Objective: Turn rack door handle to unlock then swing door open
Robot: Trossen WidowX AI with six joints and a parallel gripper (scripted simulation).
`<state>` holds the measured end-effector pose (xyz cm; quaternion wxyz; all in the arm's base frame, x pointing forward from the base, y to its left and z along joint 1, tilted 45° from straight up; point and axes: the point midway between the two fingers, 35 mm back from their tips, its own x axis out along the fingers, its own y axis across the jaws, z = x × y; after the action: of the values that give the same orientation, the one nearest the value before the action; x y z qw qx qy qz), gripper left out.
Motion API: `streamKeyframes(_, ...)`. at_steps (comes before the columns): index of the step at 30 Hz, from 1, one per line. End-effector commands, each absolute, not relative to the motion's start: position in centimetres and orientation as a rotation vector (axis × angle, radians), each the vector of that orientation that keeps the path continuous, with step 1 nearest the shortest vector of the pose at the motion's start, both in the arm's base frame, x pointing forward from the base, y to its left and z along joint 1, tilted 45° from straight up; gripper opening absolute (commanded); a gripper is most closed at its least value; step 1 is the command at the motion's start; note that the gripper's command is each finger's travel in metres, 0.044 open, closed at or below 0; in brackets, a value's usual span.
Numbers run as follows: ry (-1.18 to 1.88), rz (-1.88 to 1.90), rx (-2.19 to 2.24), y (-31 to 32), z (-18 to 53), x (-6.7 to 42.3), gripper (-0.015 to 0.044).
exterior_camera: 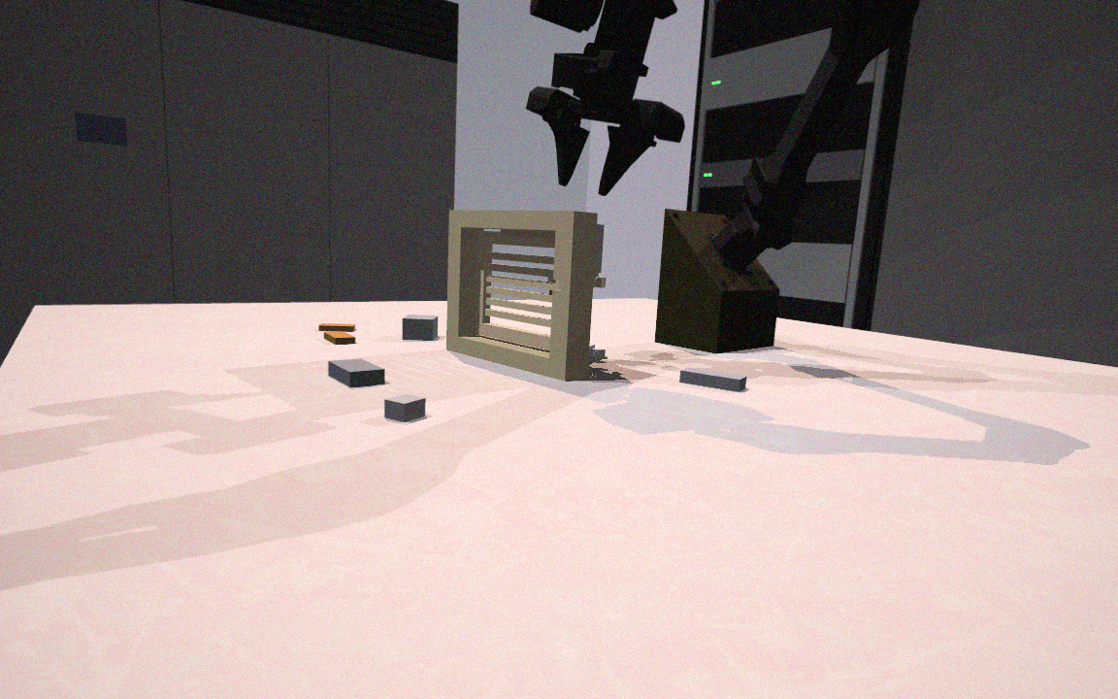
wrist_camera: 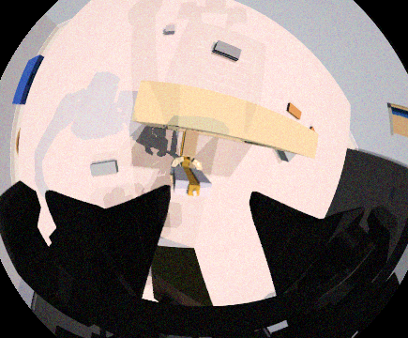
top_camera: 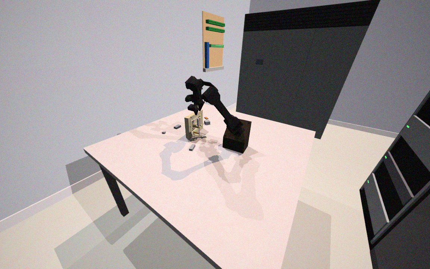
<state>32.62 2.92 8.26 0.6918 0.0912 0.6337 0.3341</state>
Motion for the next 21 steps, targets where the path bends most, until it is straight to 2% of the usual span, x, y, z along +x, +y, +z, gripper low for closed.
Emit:
streamKeyframes(1,1.483,0.805,0.281,3.2,7.6,32.2,0.028)
streamKeyframes(21,1.545,0.86,0.37,4.5,6.2,31.7,0.028)
